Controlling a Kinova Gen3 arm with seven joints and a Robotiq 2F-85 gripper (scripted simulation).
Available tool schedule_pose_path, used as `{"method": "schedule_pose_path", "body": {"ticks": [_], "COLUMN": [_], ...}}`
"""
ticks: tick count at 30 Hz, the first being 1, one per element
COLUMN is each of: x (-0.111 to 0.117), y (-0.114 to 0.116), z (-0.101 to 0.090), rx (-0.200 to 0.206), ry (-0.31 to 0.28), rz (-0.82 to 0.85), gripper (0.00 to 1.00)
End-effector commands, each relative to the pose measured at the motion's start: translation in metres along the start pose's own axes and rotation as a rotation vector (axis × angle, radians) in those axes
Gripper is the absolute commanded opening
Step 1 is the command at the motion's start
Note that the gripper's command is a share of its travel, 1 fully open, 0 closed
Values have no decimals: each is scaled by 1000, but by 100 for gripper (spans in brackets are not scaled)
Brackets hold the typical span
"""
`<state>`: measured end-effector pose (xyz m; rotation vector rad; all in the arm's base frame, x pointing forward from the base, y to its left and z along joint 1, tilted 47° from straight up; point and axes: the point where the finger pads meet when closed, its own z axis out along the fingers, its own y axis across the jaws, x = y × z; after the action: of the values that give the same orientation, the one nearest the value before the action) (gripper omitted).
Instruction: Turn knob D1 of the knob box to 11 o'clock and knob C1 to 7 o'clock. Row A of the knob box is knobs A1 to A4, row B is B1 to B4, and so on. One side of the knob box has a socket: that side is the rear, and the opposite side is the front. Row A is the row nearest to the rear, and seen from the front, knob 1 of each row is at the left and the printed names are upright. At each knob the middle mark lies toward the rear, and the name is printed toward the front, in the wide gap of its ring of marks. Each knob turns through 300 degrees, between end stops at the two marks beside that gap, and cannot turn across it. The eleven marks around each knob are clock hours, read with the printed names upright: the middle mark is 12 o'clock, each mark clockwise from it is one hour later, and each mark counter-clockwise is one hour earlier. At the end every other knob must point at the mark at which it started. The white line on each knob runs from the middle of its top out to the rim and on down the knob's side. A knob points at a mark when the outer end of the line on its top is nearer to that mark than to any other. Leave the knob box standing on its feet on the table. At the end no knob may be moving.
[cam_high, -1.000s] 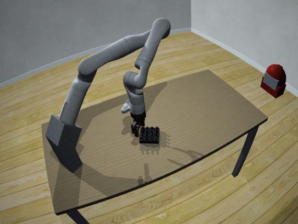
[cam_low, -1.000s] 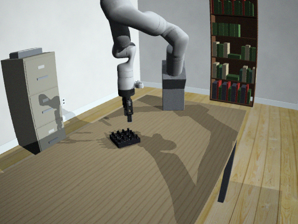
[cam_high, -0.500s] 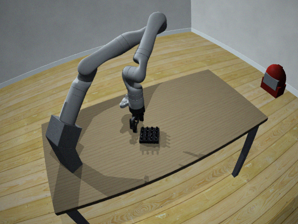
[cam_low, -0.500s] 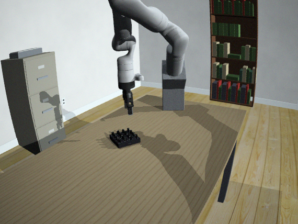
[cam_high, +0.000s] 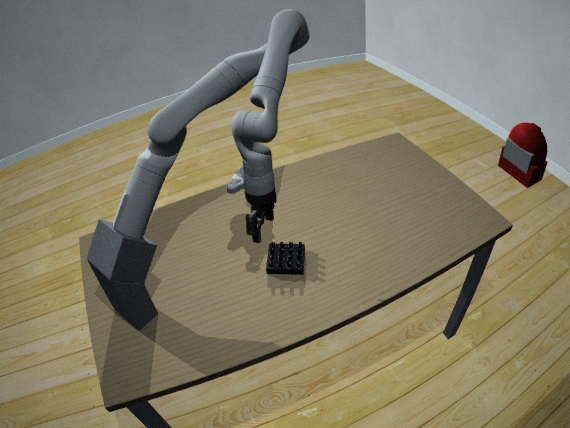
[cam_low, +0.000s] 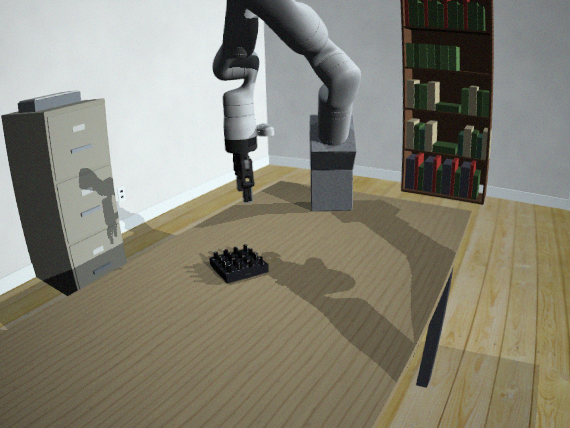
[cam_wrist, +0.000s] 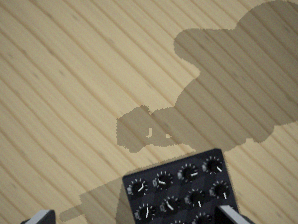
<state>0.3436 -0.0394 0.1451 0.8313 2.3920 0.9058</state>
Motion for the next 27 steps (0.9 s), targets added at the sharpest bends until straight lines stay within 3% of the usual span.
{"method": "schedule_pose_path", "body": {"ticks": [1, 14, 27], "x": [-7, -6, -6], "y": [2, 2, 2], "z": [-11, -30, -33], "rx": [-3, -3, -2], "ry": [-22, -22, -22], "rz": [-6, -6, -6], "gripper": [100, 100, 100]}}
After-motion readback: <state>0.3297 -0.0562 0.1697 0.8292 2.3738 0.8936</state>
